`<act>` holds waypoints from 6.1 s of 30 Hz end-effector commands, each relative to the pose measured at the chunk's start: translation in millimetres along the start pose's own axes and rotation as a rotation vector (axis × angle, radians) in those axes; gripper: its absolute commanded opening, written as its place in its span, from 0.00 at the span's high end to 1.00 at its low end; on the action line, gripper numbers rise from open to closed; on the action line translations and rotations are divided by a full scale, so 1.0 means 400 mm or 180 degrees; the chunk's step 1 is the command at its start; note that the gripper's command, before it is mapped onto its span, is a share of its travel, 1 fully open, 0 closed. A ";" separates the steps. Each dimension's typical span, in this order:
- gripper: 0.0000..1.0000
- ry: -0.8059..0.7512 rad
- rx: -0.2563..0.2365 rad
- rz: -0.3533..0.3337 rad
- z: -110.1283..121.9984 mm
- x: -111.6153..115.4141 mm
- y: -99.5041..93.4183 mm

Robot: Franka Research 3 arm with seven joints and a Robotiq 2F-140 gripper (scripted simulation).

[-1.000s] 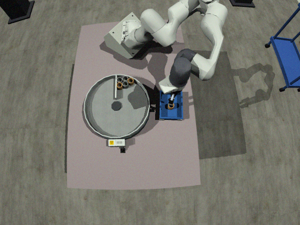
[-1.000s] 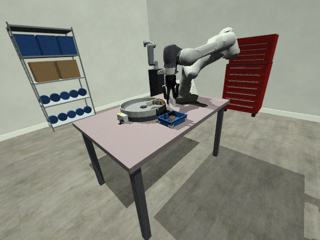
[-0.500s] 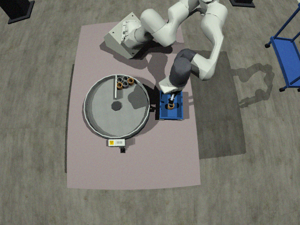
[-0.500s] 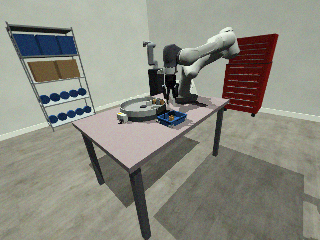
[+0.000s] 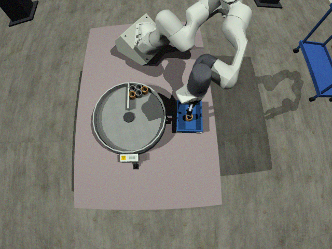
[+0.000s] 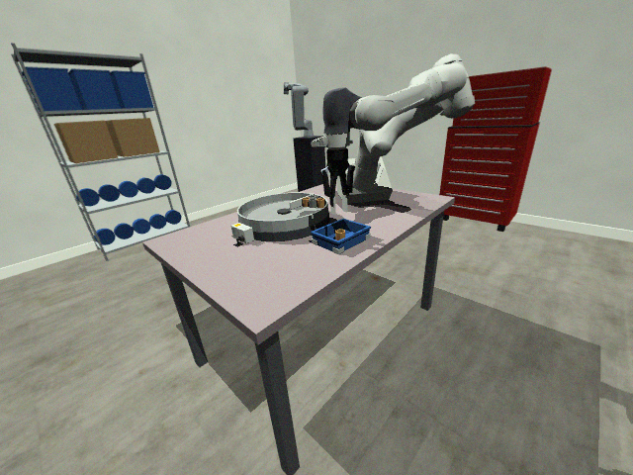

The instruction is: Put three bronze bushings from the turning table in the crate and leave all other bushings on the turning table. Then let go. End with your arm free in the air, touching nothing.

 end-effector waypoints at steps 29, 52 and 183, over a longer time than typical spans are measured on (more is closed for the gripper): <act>0.90 -0.0049 0.0002 0.0002 0.006 -0.036 -0.003; 0.90 -0.0642 0.0003 0.0001 0.075 -0.433 -0.005; 0.90 -0.1244 0.0004 0.0000 0.149 -0.844 0.050</act>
Point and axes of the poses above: the point where the finger pads meet when closed, its own y axis out along the fingers, its own z axis across the jaws, x = y × z, the point moved 2 cm from there along -y, back along the fingers, and after that the axes turned 12 degrees about -y, right-handed, at the moved point
